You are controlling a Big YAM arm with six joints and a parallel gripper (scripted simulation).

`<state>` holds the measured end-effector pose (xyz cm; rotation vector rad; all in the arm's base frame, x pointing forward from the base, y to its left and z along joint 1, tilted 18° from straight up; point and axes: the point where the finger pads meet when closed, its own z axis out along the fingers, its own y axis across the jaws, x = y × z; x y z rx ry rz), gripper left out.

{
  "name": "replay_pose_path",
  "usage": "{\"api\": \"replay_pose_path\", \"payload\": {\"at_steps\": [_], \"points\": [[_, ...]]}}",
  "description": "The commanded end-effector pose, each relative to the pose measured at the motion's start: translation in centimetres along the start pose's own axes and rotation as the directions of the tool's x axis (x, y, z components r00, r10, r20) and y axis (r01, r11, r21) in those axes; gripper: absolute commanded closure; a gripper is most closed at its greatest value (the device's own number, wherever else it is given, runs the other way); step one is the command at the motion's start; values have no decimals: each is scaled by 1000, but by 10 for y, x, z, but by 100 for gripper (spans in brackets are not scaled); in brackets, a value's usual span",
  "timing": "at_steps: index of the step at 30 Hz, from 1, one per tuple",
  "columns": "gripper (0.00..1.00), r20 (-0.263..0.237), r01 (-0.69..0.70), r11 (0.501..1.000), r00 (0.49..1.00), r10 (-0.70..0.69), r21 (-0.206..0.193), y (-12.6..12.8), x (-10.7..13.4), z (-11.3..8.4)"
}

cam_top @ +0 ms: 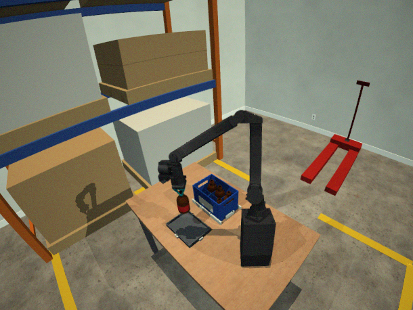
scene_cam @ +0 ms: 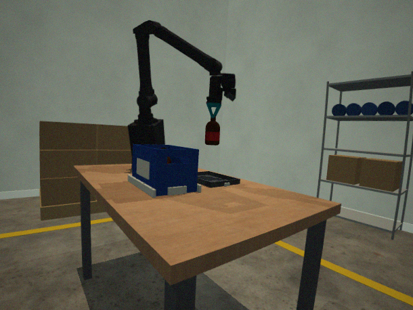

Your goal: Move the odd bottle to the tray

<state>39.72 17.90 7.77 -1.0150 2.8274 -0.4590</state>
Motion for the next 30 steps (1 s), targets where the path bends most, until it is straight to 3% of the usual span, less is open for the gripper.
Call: {"api": "replay_pose_path", "payload": {"at_steps": [1,7,15,19,20,23,30], "points": [[100,54,-11,1000,999,10,10,1,-11,-16],[100,50,-10,1000,999,9,10,1,-12,-13],[100,16,-3,1000,1000,3,6,-2,-5,5],[100,21,-9,1000,1000,8,8,-7,-7,6],[100,56,-14,1000,998,14,13,-10,-17,-6],[100,1,-2,1000,1000,2,4,-3,-1,19],[100,20,-6,1000,1000,6,7,-5,-3,25]]}}
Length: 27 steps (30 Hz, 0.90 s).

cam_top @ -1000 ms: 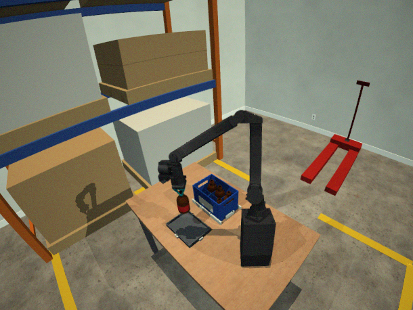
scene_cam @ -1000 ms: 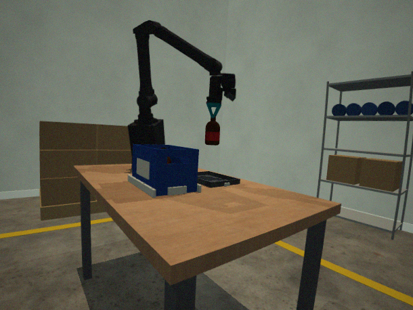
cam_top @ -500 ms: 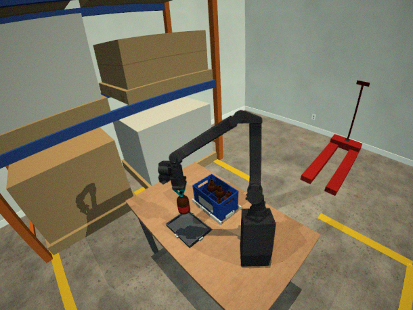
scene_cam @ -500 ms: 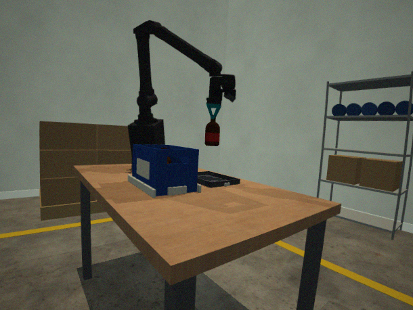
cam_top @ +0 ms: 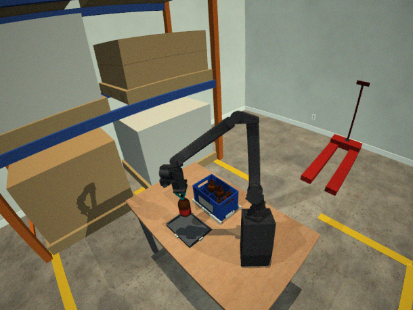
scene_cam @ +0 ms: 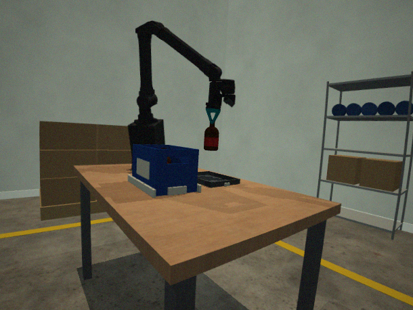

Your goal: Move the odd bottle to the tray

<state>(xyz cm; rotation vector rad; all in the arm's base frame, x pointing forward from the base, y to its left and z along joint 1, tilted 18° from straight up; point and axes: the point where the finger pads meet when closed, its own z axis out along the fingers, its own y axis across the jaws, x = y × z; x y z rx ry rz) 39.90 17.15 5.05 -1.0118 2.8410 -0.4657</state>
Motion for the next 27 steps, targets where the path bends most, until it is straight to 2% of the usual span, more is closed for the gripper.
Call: {"api": "replay_pose_path", "payload": {"at_steps": [1,3,4,6,7,8,11,21,23,24,25,26,27], "points": [[100,37,-3,1000,999,3,8,-7,-8,-2],[100,33,-5,1000,999,5,8,-9,-13,7],[100,16,0,1000,1000,0,4,-6,-5,14],[100,16,0,1000,1000,0,4,-6,-5,14],[100,54,-1,1000,999,1,11,-7,-15,3],[100,28,1,1000,1000,-1,6,-6,-8,15],[100,15,1,1000,1000,-1,4,-5,-5,29],[100,23,-2,1000,1000,2,4,-7,-9,59],[100,23,-2,1000,1000,2,4,-7,-9,59],[100,74,1,1000,997,-2,13,-7,-21,42],[100,59,-3,1000,998,3,11,-8,-14,50],[100,29,-4,1000,1000,4,5,-8,-12,67],[100,23,-2,1000,1000,2,3,-7,-9,72]]}}
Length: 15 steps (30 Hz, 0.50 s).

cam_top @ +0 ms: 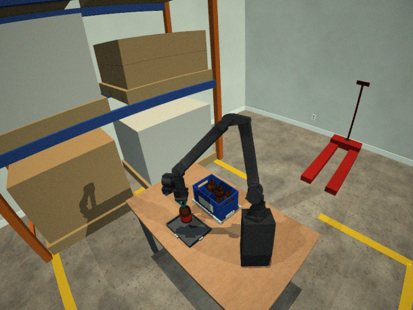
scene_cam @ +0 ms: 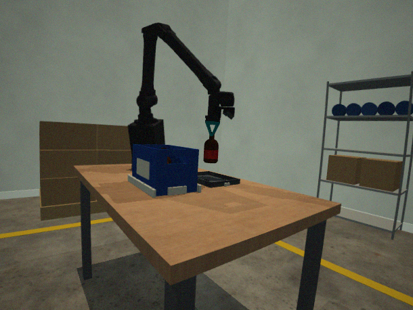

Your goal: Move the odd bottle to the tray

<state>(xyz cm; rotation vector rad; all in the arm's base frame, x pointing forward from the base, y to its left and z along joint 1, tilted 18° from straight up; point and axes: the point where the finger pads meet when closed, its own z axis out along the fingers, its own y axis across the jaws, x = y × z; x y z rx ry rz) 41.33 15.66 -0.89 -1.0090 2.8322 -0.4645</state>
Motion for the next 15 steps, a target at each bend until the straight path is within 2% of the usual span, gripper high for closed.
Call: {"api": "replay_pose_path", "payload": {"at_steps": [1,6,9,11,13,14,15], "points": [[100,5,2,1000,1000,-2,-2,-4,-1,15],[100,20,-2,1000,1000,2,1,-7,-9,25],[100,10,5,1000,1000,-5,-1,-3,-4,35],[100,35,-2,1000,999,2,4,-7,-12,31],[100,35,-2,1000,999,2,4,-7,-12,31],[100,68,-14,1000,998,13,13,-15,-22,22],[100,34,-7,1000,999,7,5,-10,-15,38]]}}
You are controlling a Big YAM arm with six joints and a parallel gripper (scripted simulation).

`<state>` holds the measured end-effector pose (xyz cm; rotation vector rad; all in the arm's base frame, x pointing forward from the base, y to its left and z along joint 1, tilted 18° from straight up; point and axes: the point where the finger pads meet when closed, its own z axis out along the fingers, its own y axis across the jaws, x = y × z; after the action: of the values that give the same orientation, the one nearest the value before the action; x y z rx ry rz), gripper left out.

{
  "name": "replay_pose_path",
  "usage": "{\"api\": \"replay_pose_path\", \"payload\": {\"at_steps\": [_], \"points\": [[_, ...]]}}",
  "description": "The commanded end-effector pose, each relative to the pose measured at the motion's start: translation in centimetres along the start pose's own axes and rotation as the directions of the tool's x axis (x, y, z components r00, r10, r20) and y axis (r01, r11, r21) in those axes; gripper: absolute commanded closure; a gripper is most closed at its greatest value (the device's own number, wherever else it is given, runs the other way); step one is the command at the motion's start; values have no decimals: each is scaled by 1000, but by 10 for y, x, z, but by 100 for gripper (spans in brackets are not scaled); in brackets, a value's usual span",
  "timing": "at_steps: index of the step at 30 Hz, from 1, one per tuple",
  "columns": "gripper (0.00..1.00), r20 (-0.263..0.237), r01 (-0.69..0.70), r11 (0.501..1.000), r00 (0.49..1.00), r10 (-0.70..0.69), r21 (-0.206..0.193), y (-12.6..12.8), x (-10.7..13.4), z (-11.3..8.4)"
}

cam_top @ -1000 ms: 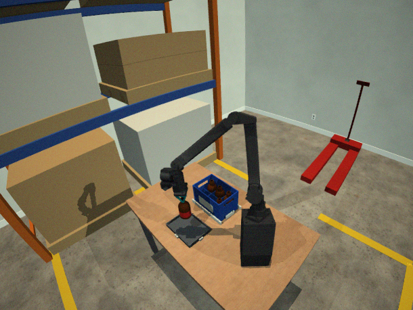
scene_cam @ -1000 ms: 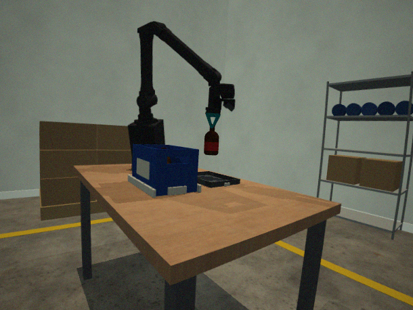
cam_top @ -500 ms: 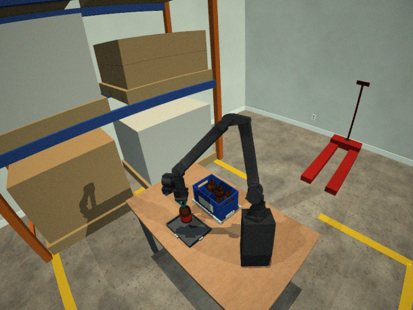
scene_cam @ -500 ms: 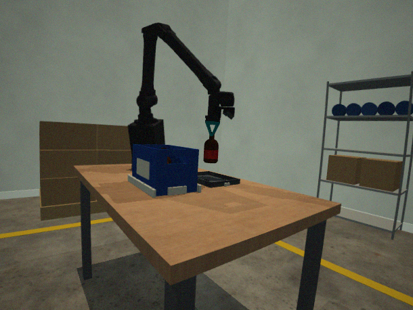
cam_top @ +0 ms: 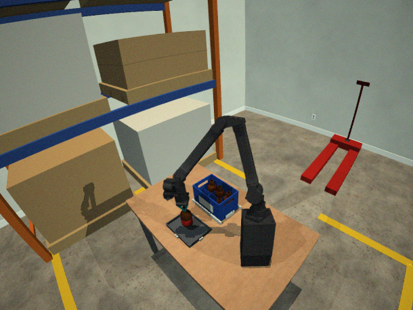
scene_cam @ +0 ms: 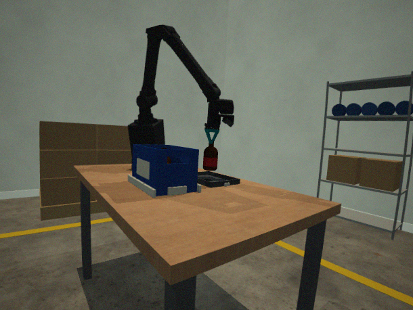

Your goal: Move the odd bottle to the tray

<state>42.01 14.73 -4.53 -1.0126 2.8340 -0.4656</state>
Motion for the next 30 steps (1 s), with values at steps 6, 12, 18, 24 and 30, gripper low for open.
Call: {"api": "replay_pose_path", "payload": {"at_steps": [6,12,18,24,30], "points": [[100,14,-1,1000,1000,1,0,-6,-5,19],[100,40,-11,1000,999,10,8,-12,-15,19],[100,40,0,1000,999,0,7,-7,-16,23],[100,32,-6,1000,999,6,6,-9,-13,29],[100,39,-3,1000,999,3,7,-8,-15,27]]}}
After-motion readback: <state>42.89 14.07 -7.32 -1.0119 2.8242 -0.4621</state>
